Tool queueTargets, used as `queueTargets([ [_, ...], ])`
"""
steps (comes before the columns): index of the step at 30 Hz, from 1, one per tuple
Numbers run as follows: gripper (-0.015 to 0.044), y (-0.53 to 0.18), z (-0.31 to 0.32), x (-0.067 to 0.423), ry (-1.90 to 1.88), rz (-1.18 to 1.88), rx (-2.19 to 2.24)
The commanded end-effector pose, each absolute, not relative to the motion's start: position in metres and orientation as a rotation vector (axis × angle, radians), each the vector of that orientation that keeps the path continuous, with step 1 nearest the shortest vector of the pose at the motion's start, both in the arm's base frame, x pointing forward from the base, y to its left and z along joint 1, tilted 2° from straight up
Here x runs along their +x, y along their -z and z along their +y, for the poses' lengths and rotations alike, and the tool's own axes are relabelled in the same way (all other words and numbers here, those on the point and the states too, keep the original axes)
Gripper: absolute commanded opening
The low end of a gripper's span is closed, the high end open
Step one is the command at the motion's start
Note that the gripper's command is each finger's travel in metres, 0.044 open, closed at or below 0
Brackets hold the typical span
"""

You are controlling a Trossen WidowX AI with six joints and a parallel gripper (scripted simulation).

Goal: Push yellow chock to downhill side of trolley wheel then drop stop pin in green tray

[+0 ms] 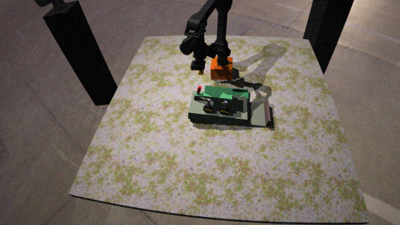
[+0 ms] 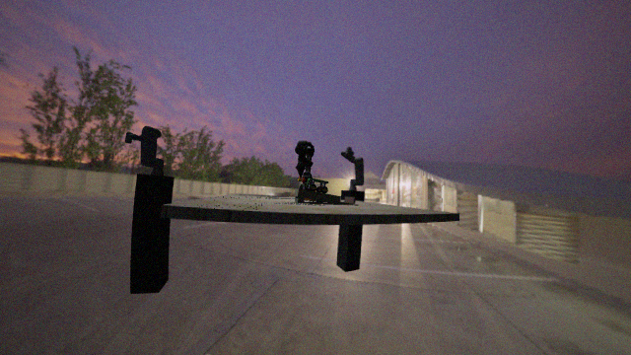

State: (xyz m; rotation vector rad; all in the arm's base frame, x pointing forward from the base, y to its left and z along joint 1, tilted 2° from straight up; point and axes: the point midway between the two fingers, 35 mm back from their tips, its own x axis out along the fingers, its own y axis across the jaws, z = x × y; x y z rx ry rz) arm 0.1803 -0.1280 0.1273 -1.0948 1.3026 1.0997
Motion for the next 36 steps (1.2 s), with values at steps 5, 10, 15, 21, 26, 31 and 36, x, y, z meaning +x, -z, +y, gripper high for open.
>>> queueTargets([
  [5,0.0,-0.125,-0.103,0.191,-1.101,1.3,-1.087],
  [10,0.0,-0.124,-0.087,0.199,-1.102,1.298,-1.086],
  [15,0.0,-0.123,-0.071,0.206,-1.102,1.297,-1.085],
  [21,0.0,-0.122,-0.051,0.215,-1.102,1.296,-1.084],
  [26,0.0,-0.121,-0.034,0.221,-1.103,1.294,-1.084],
  [31,0.0,-0.119,-0.017,0.227,-1.103,1.293,-1.083],
  [36,0.0,-0.117,0.0,0.232,-1.104,1.292,-1.082],
])
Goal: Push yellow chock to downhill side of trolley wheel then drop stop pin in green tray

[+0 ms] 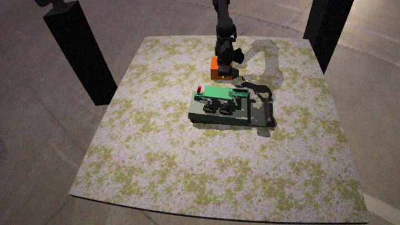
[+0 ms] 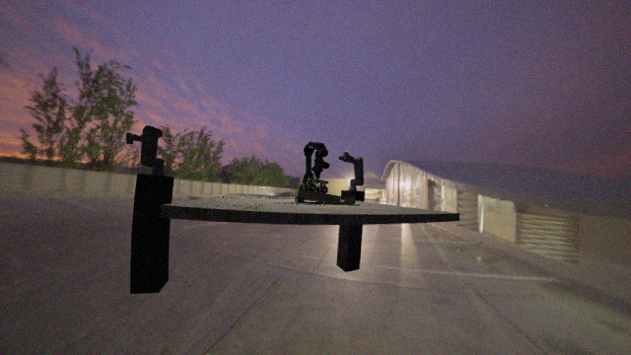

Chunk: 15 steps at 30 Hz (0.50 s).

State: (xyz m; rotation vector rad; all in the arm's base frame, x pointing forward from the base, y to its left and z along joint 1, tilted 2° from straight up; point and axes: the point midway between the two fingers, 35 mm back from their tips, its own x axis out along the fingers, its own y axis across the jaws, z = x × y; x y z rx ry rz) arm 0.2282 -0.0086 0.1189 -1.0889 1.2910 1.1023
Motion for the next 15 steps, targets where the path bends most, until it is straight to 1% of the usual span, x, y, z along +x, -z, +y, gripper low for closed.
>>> queueTargets([
  [1,0.0,-0.117,0.004,0.234,-1.104,1.292,-1.082],
  [15,0.0,-0.11,0.058,0.252,-1.105,1.288,-1.079],
])
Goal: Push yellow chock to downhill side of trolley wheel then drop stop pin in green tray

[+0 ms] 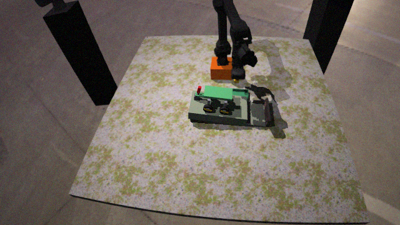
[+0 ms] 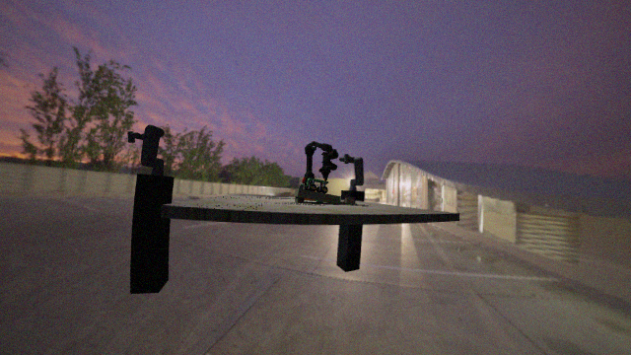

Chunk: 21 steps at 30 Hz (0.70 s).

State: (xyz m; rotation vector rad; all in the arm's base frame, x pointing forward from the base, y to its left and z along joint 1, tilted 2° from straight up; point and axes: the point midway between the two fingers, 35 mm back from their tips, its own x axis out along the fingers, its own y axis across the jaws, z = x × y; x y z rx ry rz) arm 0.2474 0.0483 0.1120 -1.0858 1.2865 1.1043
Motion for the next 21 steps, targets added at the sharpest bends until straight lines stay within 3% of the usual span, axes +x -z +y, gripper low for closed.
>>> queueTargets([
  [1,0.0,-0.11,0.062,0.254,-1.105,1.287,-1.079],
  [11,0.0,-0.105,0.095,0.266,-1.124,1.277,-1.096],
  [21,0.0,-0.105,0.097,0.267,-1.382,1.136,-1.356],
])
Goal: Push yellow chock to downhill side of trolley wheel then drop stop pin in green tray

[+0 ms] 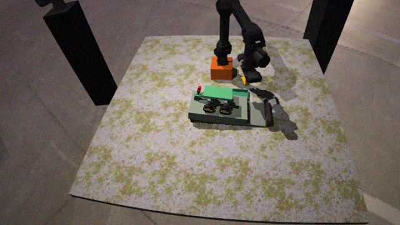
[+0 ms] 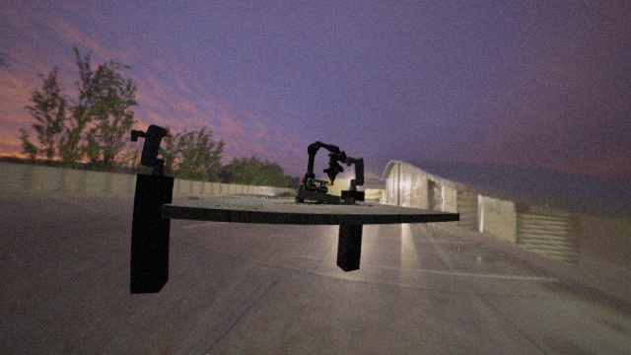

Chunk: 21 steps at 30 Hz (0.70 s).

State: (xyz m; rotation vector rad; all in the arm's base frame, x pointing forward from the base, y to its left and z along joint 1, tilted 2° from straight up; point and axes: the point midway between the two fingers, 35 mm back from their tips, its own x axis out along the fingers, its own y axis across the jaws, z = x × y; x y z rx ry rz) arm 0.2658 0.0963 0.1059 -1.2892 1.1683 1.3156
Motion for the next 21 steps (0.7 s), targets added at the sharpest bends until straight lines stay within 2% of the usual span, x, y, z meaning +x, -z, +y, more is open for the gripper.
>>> queueTargets([
  [1,0.0,-0.1046,0.097,0.2674,-1.409,1.119,-1.383],
  [21,0.0,-0.1043,0.1,0.2681,-1.931,0.673,-1.888],
])
